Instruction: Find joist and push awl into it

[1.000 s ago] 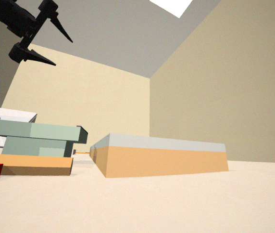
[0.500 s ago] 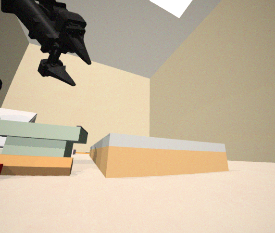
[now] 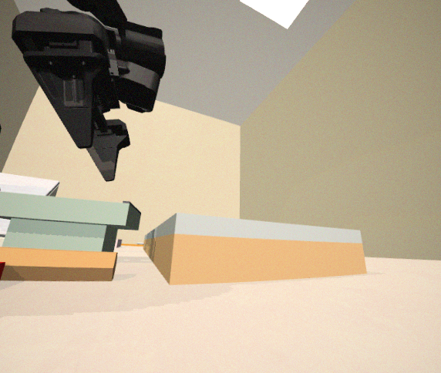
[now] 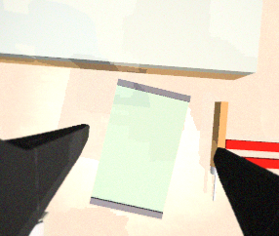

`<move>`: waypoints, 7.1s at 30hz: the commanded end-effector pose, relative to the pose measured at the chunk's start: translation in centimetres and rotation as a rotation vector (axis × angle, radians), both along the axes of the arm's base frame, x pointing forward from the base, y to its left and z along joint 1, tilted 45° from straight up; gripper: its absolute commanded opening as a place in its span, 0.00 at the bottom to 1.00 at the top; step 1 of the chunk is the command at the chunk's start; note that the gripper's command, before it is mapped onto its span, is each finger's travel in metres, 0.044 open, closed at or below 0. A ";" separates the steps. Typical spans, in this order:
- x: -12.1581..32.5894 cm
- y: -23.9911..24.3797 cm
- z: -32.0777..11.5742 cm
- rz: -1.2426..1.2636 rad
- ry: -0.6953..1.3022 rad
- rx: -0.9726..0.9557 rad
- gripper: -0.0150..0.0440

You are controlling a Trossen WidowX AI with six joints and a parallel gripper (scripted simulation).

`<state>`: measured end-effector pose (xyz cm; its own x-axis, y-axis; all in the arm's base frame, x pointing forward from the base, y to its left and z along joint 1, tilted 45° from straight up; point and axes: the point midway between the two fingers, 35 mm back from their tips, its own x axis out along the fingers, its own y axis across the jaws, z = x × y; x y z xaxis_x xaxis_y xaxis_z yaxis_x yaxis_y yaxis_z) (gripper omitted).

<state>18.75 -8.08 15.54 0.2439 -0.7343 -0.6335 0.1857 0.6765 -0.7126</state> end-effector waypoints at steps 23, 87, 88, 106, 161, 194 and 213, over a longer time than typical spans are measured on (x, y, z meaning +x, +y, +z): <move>-0.4 -0.7 -1.4 -0.071 -0.012 0.022 1.00; -0.6 -2.5 -3.1 -0.071 -0.013 0.021 0.25; -0.5 -2.4 -3.0 -0.071 -0.013 0.021 0.25; -0.4 -1.1 -2.2 -0.070 -0.013 0.019 0.25; 0.1 0.6 -4.4 -0.057 -0.033 0.254 0.25; -0.1 0.2 -4.4 -0.045 -0.044 0.404 0.25; -0.2 0.0 -4.3 -0.031 -0.062 0.490 0.25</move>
<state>18.42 -8.20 11.06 0.2581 -0.3803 -0.8881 0.2485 0.9145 -0.3193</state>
